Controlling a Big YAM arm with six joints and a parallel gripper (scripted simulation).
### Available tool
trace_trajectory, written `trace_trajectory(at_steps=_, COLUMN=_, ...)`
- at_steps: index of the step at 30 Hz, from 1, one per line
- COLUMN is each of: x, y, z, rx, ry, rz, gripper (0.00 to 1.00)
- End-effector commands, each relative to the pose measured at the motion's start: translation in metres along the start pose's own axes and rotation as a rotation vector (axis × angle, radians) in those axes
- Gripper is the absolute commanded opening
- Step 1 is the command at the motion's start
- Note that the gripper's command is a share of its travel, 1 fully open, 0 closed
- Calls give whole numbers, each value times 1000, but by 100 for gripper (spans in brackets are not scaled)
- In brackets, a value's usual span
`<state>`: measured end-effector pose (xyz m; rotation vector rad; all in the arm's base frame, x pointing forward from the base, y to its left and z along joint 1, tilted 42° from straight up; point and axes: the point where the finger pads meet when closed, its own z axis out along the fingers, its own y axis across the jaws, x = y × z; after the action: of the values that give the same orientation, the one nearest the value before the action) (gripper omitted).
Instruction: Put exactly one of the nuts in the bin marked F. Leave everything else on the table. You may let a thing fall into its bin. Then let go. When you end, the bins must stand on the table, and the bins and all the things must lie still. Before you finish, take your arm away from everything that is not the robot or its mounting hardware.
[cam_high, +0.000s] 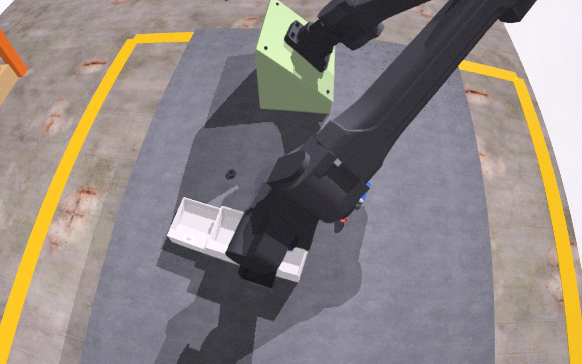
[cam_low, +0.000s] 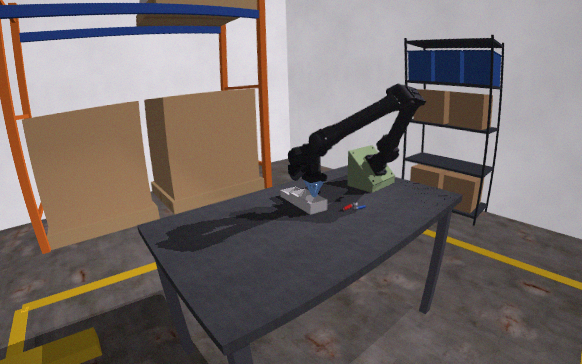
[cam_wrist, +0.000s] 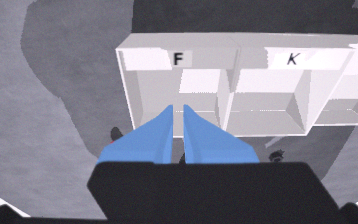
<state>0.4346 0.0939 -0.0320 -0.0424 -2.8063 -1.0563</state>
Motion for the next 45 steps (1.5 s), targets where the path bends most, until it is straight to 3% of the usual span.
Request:
trace_trajectory(at_steps=1, x=-29, y=4, z=-50, rx=1, ry=-83, rz=-40, gripper=9)
trace_trajectory(at_steps=4, x=-29, y=4, z=-57, rx=1, ry=-84, rz=-41, gripper=9)
trace_trajectory(at_steps=6, x=-27, y=-6, z=-46, rx=-4, ry=-58, rz=-19, gripper=9)
trace_trajectory(at_steps=7, x=-28, y=3, z=-66, rx=4, ry=-84, rz=-41, gripper=9)
trace_trajectory(at_steps=10, x=-27, y=3, z=-92, rx=6, ry=-85, rz=-42, gripper=9)
trace_trajectory(at_steps=12, x=-27, y=3, z=-92, rx=6, ry=-85, rz=-42, gripper=9)
trace_trajectory(at_steps=25, x=-19, y=1, z=-195, rx=13, ry=-82, rz=-38, gripper=9)
trace_trajectory(at_steps=29, x=-19, y=-1, z=-193, rx=8, ry=-77, rz=-34, gripper=9)
trace_trajectory(at_steps=30, x=-21, y=8, z=-176, rx=7, ry=-40, rz=-51, gripper=9)
trace_trajectory(at_steps=37, x=-19, y=9, z=-183, rx=11, ry=-64, rz=-55, gripper=9)
trace_trajectory(at_steps=45, x=-8, y=6, z=-173, rx=7, ry=-53, rz=-44, gripper=9)
